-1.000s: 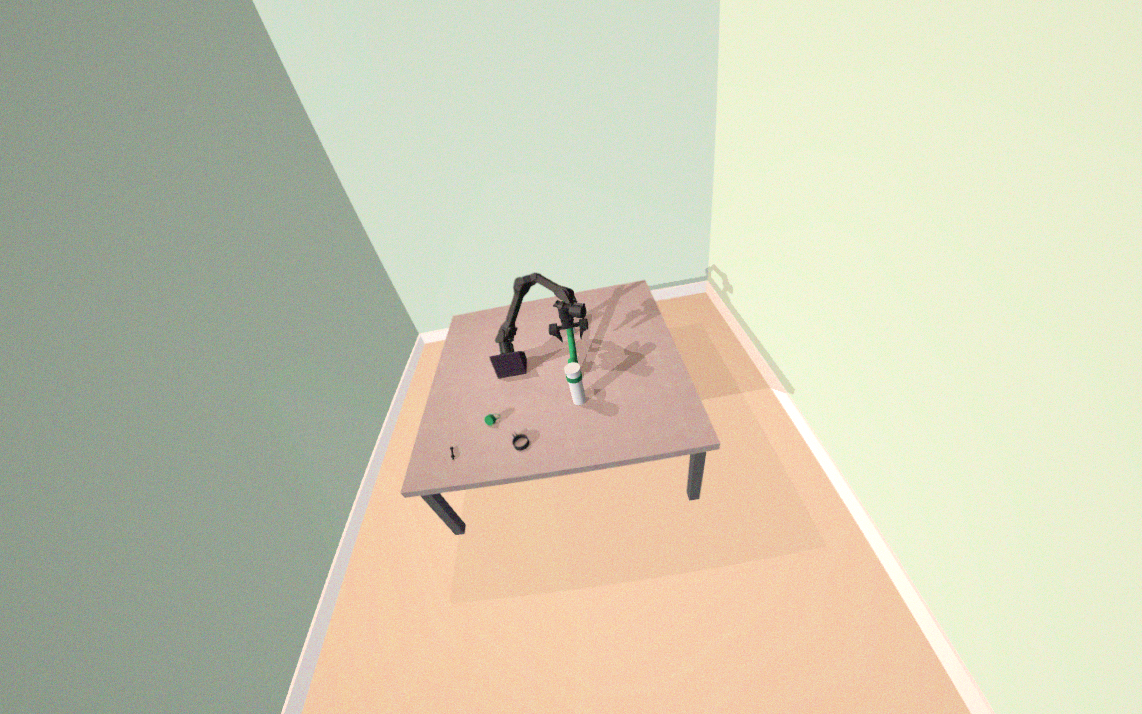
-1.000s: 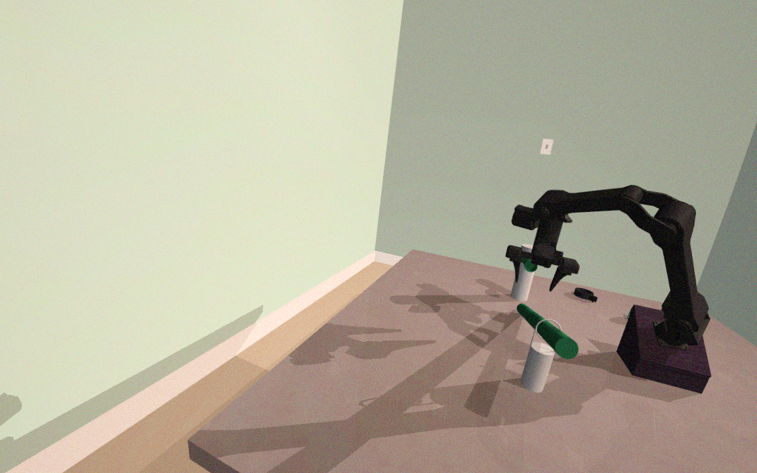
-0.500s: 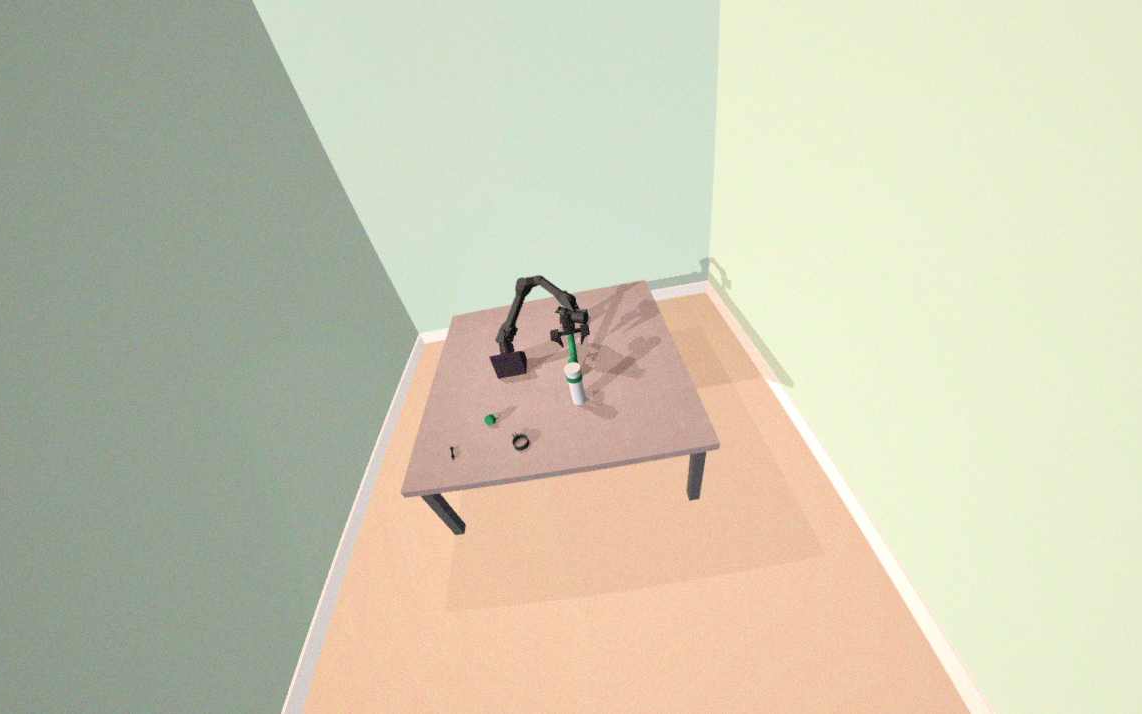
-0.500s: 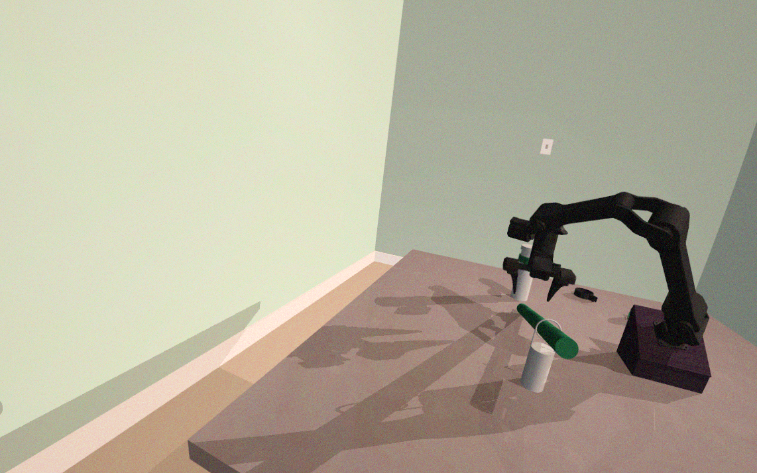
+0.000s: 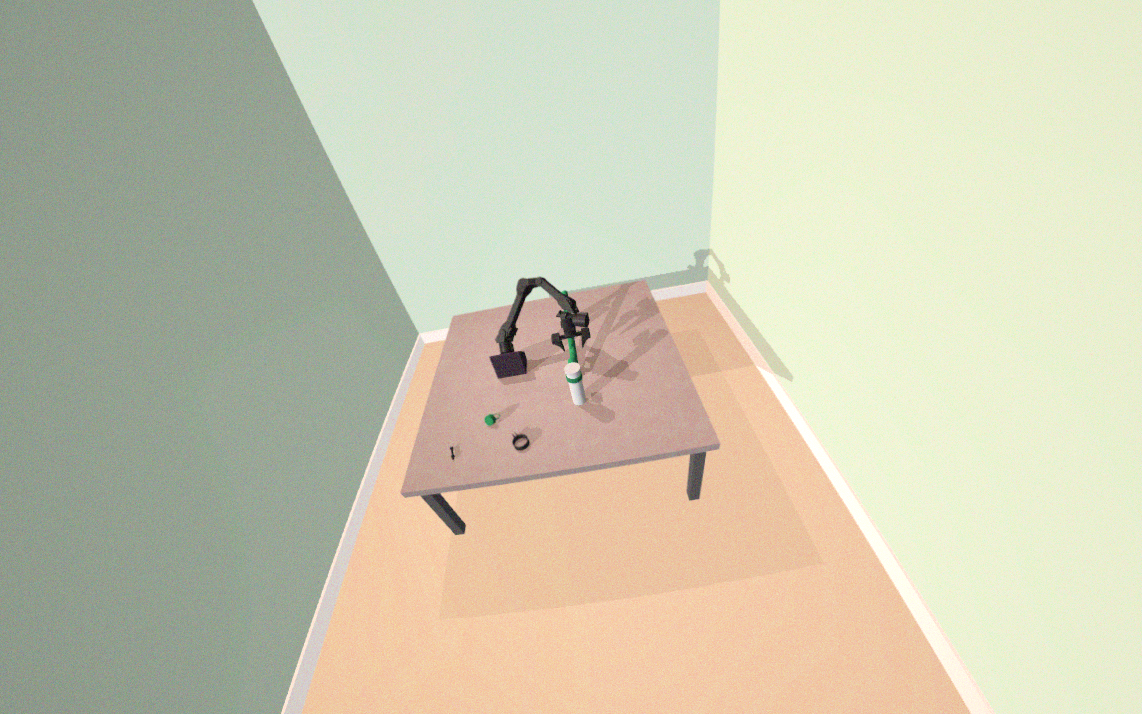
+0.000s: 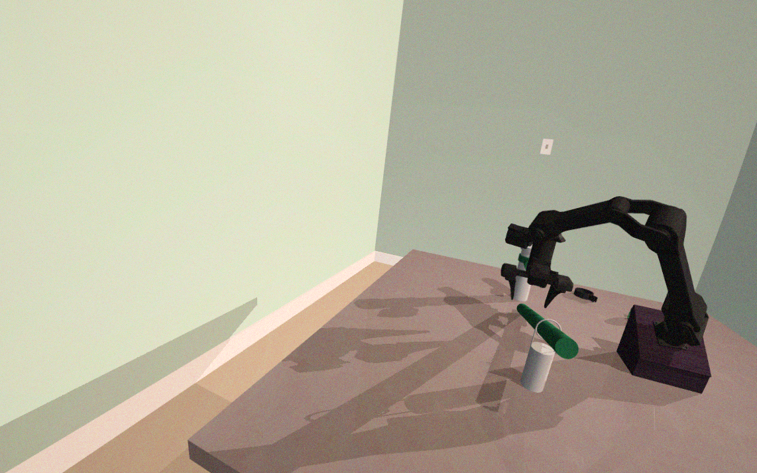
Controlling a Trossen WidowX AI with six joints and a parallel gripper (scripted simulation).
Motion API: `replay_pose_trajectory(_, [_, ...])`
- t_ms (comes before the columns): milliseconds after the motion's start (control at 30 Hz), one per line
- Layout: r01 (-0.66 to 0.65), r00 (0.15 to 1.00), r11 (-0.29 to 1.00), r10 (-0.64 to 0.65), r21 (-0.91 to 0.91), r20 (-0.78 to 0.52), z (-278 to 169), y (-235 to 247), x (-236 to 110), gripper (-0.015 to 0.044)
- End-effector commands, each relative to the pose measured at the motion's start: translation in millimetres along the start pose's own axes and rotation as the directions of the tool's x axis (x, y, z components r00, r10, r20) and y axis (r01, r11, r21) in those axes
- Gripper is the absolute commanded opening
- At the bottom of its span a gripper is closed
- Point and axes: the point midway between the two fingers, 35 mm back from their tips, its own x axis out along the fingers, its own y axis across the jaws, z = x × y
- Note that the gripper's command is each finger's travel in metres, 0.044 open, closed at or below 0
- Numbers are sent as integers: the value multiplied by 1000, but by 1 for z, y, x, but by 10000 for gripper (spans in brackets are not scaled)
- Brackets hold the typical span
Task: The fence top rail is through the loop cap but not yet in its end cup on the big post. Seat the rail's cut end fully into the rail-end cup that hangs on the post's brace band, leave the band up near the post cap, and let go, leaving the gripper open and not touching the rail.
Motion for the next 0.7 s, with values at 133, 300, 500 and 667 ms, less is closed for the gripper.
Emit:
replay_pose_trajectory(133, [-3, 1000, 1000, 3, 4, 6, 1, 0, 15, 440])
replay_pose_trajectory(300, [-3, 1000, 1000, 3, 4, 6, 1, 0, 23, 440])
replay_pose_trajectory(500, [-3, 1000, 1000, 3, 4, 6, 1, 0, 33, 440])
replay_pose_trajectory(667, [-3, 1000, 1000, 3, 4, 7, 1, 0, 41, 440])
